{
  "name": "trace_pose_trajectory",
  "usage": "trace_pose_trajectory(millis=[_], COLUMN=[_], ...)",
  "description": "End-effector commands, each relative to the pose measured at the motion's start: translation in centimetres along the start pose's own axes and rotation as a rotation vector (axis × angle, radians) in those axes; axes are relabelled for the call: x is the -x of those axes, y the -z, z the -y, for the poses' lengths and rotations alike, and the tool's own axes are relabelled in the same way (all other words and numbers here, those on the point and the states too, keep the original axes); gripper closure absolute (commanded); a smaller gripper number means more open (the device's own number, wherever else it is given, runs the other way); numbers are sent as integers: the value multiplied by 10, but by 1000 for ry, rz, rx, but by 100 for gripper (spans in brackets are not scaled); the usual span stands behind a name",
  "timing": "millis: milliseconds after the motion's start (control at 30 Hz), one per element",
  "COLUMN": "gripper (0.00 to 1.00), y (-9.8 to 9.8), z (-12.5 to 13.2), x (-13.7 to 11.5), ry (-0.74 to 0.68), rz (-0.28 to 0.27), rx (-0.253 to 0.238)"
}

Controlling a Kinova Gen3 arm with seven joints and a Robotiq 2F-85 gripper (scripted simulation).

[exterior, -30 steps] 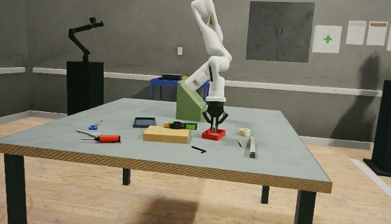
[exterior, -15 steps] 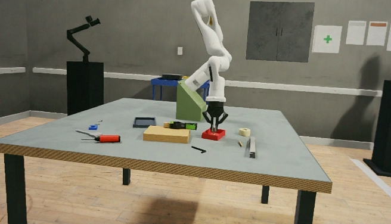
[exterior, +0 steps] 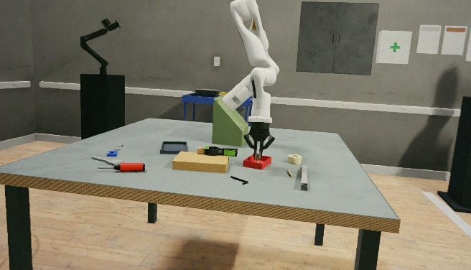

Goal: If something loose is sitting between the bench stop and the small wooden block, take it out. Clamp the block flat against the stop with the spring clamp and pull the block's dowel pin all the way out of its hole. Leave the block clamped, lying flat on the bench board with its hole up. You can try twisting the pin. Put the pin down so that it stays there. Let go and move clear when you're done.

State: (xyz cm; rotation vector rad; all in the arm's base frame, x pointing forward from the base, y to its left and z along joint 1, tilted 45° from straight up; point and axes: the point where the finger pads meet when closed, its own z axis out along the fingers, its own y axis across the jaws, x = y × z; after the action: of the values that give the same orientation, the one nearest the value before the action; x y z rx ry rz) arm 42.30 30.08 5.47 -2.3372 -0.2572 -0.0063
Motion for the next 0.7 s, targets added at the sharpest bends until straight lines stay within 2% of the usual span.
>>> trace_pose_trajectory(millis=[0, 33, 67, 667], gripper=[90, 90, 66, 66], y=[1, 1, 1, 1], z=[0, 0, 0, 0], x=[-1, -1, -1, -1], ry=[0, 0, 0, 0], rz=[-2, -2, -2, -2], rx=[0, 0, 0, 0])
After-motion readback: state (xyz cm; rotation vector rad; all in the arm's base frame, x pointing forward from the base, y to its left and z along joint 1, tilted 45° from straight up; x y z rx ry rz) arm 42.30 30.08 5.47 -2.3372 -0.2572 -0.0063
